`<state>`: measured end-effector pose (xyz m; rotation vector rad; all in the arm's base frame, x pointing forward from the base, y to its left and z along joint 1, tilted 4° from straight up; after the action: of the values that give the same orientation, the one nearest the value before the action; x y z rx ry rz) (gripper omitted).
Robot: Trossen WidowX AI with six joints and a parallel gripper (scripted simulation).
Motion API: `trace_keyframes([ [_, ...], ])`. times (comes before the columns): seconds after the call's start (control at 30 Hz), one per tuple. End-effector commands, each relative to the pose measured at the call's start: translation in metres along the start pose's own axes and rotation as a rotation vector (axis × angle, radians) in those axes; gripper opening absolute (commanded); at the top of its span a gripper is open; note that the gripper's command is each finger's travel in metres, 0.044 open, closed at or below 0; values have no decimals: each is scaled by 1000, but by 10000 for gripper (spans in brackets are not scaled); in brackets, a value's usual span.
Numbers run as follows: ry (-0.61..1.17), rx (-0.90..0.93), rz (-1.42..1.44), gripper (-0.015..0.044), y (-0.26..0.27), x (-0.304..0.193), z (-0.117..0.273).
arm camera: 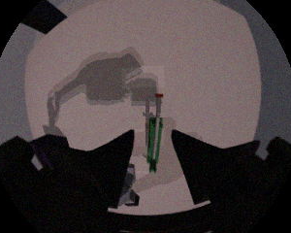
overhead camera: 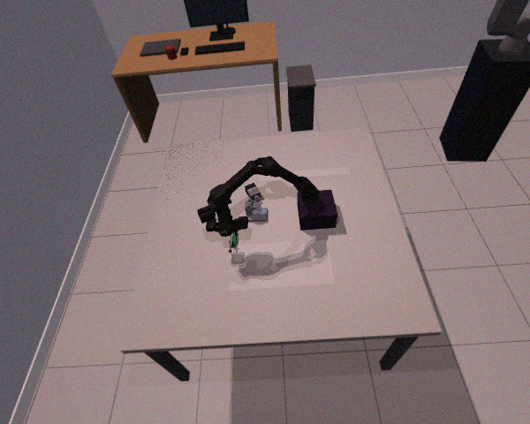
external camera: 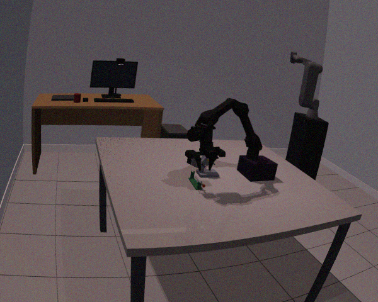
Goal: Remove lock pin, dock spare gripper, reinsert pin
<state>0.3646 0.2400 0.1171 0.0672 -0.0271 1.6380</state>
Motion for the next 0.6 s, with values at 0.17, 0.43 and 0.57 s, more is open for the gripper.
trace_keyframes([
  [0.17,23,-60,-13,180,-1,-31,41],
  [0.43,23,-60,-13,180,-4,-34,4],
  [0.57,24,-60,-13,180,-4,-38,-29],
])
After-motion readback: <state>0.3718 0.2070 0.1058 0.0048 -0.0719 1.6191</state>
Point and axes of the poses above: the point midway between the two fingers, 35 mm back from their tips, its own z axis back along the fingers, its own y axis across the jaws, x = y × z, the point moved 7 cm from there along z, back along the fingers, and after that the axes turned 1 degree about -z, right-handed, at the moved point
